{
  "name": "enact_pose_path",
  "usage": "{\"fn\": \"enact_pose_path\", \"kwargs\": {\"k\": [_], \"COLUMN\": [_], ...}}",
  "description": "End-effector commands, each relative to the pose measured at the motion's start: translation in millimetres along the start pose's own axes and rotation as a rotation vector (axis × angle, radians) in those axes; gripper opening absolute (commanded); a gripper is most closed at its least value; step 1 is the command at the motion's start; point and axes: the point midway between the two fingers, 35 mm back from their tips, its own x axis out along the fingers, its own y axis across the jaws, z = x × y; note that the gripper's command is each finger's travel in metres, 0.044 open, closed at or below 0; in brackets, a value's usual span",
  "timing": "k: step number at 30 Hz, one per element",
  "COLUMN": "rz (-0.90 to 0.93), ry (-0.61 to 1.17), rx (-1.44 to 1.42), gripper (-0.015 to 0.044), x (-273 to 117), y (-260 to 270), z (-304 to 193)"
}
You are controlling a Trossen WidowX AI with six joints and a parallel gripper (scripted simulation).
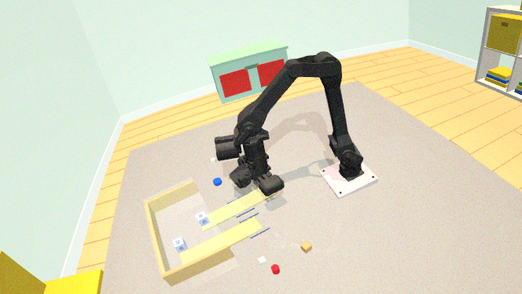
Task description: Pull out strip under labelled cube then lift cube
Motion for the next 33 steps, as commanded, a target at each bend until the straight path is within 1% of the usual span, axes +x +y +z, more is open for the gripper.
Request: {"fn": "enact_pose_path", "kwargs": {"k": [1, 33], "rz": [0.010, 0.010], "ry": [0.022, 0.026], "rx": [-0.004, -0.004], "gripper": [0.0000, 0.0000], "x": [5, 4], "y": [2, 3], "z": [-12, -63]}}
